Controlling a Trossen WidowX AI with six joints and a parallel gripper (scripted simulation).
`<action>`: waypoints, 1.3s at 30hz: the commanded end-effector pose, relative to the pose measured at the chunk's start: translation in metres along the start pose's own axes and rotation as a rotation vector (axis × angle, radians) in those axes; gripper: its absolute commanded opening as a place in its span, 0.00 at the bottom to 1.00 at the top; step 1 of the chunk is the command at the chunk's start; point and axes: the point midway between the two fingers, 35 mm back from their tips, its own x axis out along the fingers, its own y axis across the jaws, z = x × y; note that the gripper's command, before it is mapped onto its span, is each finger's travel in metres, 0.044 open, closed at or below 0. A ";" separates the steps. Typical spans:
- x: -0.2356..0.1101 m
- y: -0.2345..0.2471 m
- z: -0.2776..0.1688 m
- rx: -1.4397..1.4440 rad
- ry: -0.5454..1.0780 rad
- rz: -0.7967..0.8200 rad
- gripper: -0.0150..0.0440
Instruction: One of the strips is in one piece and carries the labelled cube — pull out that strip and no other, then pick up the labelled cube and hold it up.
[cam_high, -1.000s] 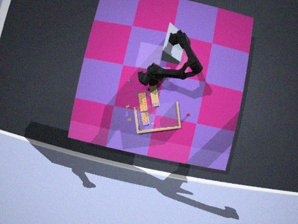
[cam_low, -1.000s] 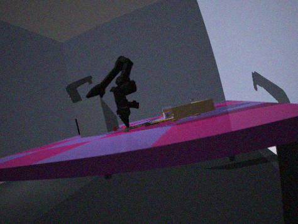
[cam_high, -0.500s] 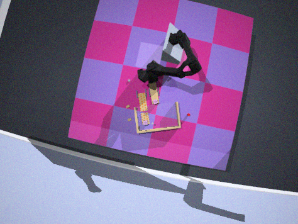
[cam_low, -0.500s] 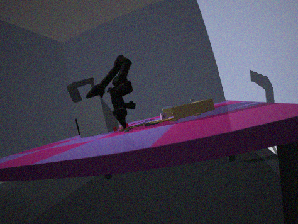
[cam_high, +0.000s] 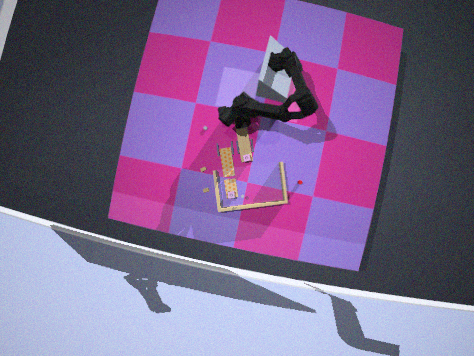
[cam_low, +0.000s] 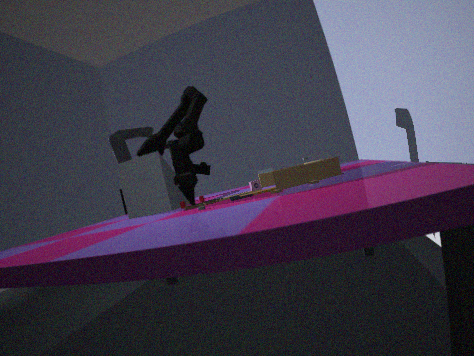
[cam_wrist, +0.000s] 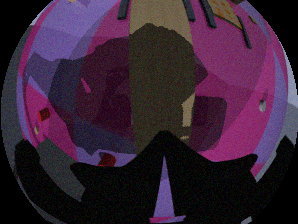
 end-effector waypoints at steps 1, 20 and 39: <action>0.006 0.005 -0.017 0.016 0.035 0.013 0.25; 0.006 0.005 -0.017 0.016 0.035 0.013 0.25; -0.032 -0.001 -0.005 0.013 0.028 0.007 0.25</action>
